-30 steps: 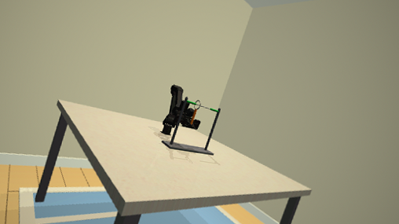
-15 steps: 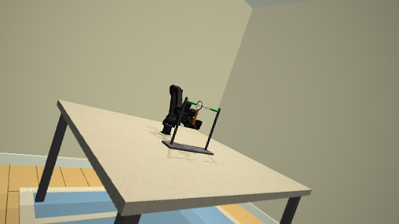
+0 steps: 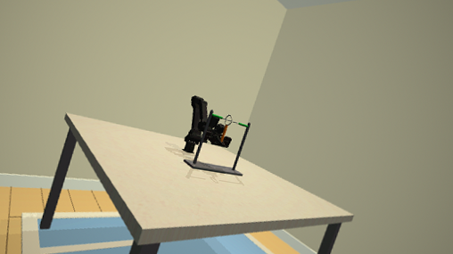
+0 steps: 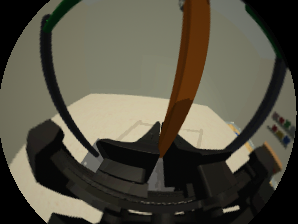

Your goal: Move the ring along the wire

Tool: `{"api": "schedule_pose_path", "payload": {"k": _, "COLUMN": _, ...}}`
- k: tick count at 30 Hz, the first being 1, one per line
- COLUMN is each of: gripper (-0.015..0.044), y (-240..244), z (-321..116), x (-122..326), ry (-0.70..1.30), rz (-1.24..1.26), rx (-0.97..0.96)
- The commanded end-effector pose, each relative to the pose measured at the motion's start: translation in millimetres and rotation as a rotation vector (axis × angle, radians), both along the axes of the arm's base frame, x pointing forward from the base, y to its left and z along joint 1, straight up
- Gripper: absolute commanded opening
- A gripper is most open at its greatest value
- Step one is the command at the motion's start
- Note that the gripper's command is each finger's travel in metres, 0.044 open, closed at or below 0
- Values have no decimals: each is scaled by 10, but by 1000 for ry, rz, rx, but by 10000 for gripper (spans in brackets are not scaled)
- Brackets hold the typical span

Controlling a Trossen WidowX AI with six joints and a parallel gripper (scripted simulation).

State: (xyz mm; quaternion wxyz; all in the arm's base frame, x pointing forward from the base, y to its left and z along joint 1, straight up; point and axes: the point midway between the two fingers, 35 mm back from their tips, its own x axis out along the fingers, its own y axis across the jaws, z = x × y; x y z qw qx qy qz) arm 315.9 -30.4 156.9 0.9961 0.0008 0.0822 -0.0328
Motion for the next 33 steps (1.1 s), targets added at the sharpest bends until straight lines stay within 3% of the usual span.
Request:
{"api": "schedule_pose_path", "payload": {"k": 1, "gripper": -150, "y": 33, "z": -6, "x": 0, "ry": 2, "rz": -2, "rx": 4}}
{"api": "schedule_pose_path", "payload": {"k": 33, "gripper": -150, "y": 355, "z": -5, "x": 27, "ry": 5, "rz": 3, "rx": 7}}
